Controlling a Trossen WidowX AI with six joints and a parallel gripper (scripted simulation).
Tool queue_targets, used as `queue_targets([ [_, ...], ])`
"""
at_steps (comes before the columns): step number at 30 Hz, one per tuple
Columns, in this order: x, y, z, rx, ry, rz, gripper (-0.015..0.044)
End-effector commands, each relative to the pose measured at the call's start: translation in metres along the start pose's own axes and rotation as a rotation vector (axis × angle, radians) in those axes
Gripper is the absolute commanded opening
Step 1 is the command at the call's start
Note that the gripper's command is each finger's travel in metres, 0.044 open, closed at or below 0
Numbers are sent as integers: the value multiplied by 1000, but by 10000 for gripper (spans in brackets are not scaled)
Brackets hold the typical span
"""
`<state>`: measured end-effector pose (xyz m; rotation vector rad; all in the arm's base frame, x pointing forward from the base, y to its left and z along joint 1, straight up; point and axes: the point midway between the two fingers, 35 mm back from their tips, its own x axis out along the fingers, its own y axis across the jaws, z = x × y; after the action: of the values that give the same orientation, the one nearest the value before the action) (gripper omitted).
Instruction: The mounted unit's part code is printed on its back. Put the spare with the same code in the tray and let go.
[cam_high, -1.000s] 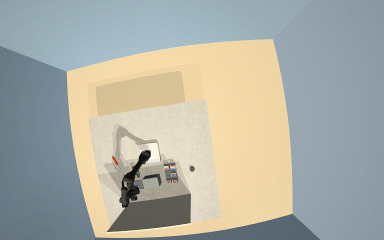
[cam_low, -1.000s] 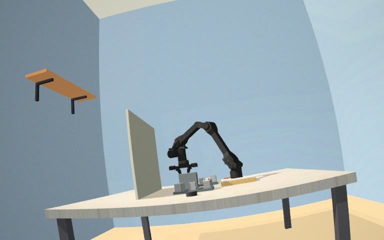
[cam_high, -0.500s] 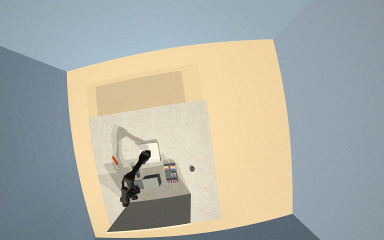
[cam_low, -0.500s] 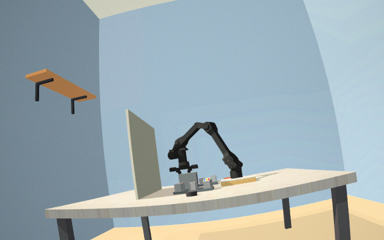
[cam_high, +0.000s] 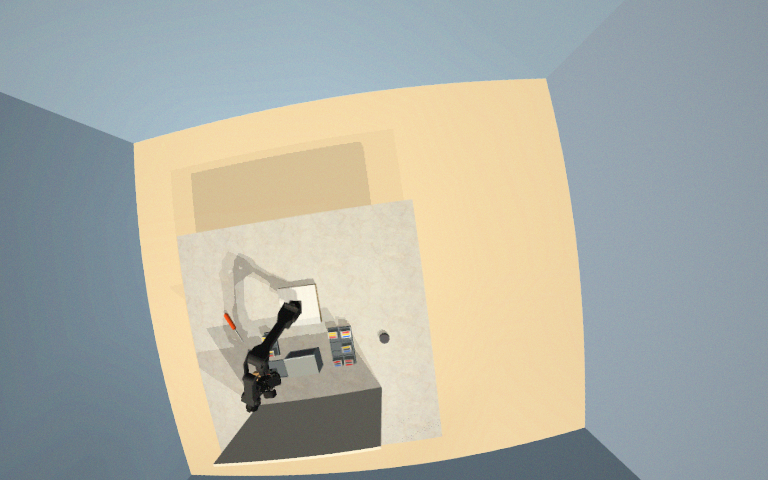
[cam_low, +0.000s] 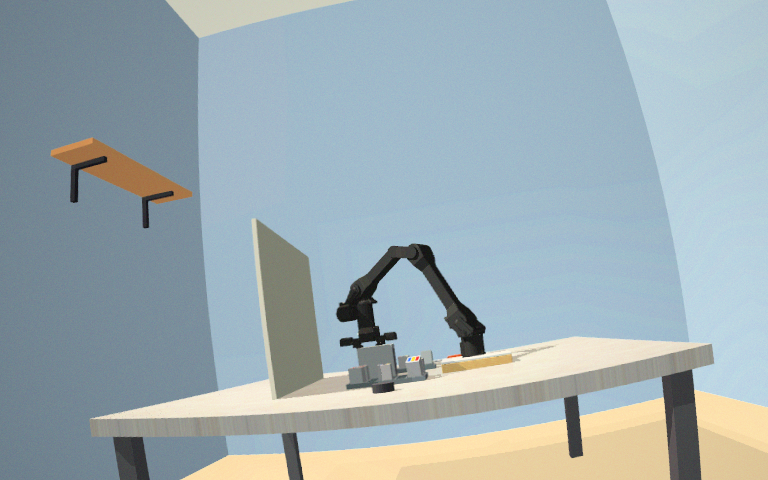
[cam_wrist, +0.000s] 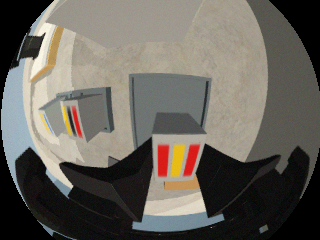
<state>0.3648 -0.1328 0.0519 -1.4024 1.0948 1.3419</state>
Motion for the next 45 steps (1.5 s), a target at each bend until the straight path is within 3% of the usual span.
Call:
queue_targets([
  [1, 4, 0, 1, -4, -3, -2, 0],
  [16, 14, 3, 2, -4, -3, -2, 0],
  [33, 11, 2, 1, 0, 0, 0, 440],
  [36, 1, 1, 1, 0, 0, 0, 440],
  [42, -85, 2, 1, -4, -3, -2, 440],
  [45, -95, 3, 2, -4, -3, -2, 440],
])
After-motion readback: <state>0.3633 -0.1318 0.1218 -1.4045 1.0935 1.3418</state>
